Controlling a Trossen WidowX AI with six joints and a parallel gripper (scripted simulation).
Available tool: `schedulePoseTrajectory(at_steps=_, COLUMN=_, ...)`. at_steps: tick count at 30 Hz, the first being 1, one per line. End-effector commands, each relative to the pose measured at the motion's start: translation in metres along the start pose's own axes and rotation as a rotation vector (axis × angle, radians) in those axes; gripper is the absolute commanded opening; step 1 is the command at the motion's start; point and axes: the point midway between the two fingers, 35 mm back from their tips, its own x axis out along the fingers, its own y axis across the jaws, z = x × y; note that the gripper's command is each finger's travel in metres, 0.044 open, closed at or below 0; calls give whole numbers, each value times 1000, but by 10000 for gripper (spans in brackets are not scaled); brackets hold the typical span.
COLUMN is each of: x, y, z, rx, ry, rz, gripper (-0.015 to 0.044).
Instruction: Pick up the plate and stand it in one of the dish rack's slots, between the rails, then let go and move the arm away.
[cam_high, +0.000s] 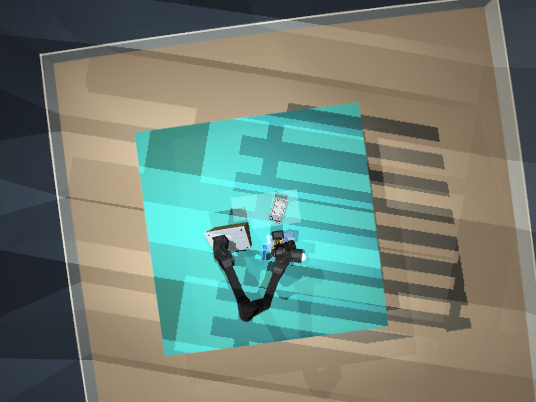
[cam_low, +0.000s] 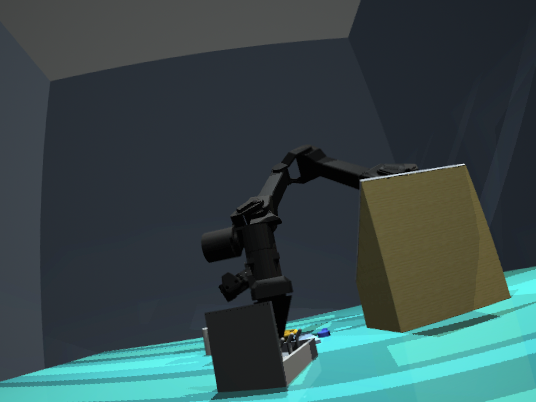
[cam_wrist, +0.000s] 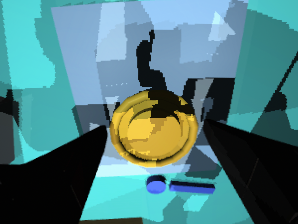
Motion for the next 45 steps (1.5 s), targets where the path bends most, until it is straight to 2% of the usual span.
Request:
schedulePoseTrajectory(at_steps=1, x=6, y=1, z=-2, rx=-8, ry=2, rz=4, gripper=400)
schedulePoseTrajectory(at_steps=9, x=6, y=1, z=-2, rx=-8, ry=2, rz=4, gripper=382)
schedulePoseTrajectory(at_steps=21, x=6, y=1, z=-2, rx=-8, ry=2, rz=4, gripper=302)
schedulePoseTrajectory(at_steps=25, x=-1, y=2, z=0, rx=-7, ry=1, rz=9, gripper=197)
schedulePoseTrajectory(at_steps=33, x=-41, y=8, z=10, rx=-8, ry=-2, rz=27, gripper=0)
schedulePoseTrajectory(at_steps=45, x=-104, y=14, z=15, rx=-20, ry=-8, rz=34, gripper=0)
